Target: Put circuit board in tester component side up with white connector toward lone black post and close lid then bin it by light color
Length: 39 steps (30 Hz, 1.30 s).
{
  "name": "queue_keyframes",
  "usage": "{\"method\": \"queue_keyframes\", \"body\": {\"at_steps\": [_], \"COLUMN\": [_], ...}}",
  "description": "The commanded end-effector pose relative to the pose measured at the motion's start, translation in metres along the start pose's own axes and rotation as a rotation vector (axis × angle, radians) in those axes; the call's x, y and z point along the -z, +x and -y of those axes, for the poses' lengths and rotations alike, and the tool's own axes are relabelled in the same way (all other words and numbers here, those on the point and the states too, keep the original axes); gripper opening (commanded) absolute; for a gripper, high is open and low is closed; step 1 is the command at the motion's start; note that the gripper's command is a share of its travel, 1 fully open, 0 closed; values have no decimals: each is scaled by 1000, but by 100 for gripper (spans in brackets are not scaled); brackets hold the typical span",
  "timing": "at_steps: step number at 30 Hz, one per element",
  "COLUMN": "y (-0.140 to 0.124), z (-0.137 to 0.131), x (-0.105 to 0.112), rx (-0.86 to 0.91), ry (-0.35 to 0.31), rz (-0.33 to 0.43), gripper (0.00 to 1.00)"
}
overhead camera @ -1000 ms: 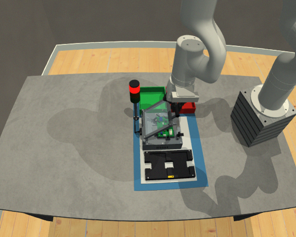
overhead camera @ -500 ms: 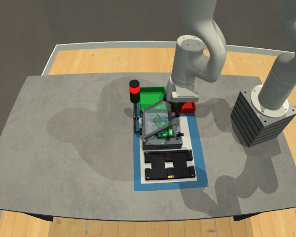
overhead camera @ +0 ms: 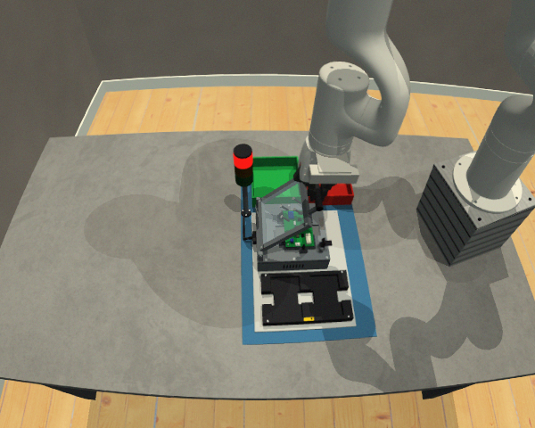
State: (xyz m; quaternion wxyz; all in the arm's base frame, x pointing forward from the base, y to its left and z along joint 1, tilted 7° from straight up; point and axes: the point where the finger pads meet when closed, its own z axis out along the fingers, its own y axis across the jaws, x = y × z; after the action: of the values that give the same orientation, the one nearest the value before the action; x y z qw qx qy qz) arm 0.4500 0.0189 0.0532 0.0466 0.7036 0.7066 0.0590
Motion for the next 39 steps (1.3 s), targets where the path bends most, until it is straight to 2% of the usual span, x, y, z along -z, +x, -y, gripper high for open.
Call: {"method": "queue_keyframes", "body": {"at_steps": [1,10,19,39], "y": [0,0,-1,-1], "z": [-5,-16,-48,-50], "x": [4,14,36,37], "rx": [0,0,0,0], "ry": [27,27,27,27], "rz": [-16,-14,-13,-13], "gripper": [0,0,0,0]}}
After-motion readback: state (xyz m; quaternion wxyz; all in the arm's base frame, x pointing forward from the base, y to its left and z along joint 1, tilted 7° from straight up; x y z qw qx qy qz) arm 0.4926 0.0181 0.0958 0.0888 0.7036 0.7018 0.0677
